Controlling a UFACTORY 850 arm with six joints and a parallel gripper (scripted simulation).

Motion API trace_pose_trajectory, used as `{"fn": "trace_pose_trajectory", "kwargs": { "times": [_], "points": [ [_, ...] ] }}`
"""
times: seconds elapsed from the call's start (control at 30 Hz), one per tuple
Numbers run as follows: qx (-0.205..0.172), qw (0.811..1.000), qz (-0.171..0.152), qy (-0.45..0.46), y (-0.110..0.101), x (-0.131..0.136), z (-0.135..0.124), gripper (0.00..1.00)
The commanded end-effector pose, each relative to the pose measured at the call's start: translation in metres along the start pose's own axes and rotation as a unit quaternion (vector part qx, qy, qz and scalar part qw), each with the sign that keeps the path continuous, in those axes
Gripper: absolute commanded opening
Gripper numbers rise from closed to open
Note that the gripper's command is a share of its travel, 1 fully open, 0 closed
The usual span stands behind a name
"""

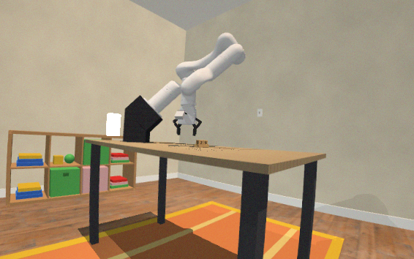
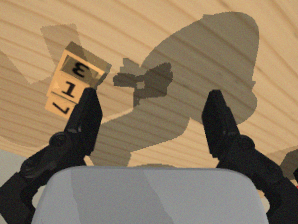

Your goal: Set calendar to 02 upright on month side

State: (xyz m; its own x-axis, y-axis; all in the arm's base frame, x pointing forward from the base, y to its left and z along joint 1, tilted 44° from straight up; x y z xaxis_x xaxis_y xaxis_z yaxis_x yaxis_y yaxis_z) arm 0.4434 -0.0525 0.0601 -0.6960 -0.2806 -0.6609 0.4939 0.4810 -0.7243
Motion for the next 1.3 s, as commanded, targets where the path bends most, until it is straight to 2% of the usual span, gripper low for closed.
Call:
{"fn": "trace_pose_trajectory", "kwargs": {
  "times": [0.0, 0.27, 0.33, 0.53, 1.1, 1.27],
  "points": [
    [0.0, 1.0, 0.0, 0.0, -0.006, 0.0, 0.0, 1.0],
    [0.0, 1.0, 0.0, 0.0, -0.04, 0.0, 0.0, 1.0],
    [0.0, 1.0, 0.0, 0.0, -0.04, 0.0, 0.0, 1.0],
    [0.0, 1.0, 0.0, 0.0, -0.057, 0.0, 0.0, 1.0],
    [0.0, 1.0, 0.0, -0.001, -0.059, 0.0, 0.0, 1.0],
    [0.0, 1.0, 0.0, -0.027, -0.059, -0.002, 0.001, 1.0]
  ]
}}
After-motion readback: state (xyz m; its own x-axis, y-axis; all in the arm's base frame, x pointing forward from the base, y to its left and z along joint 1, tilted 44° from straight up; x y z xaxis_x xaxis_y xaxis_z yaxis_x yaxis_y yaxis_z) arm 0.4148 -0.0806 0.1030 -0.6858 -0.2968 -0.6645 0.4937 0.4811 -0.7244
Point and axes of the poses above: the point where the finger pads meet when closed, its own y axis out along the fingers, its own x axis across the jaws, z = x × y, the point moved 3 cm from there along -y, back along the fingers, and after that the axes turned 4 degrees about -y, right-handed, at the moved point
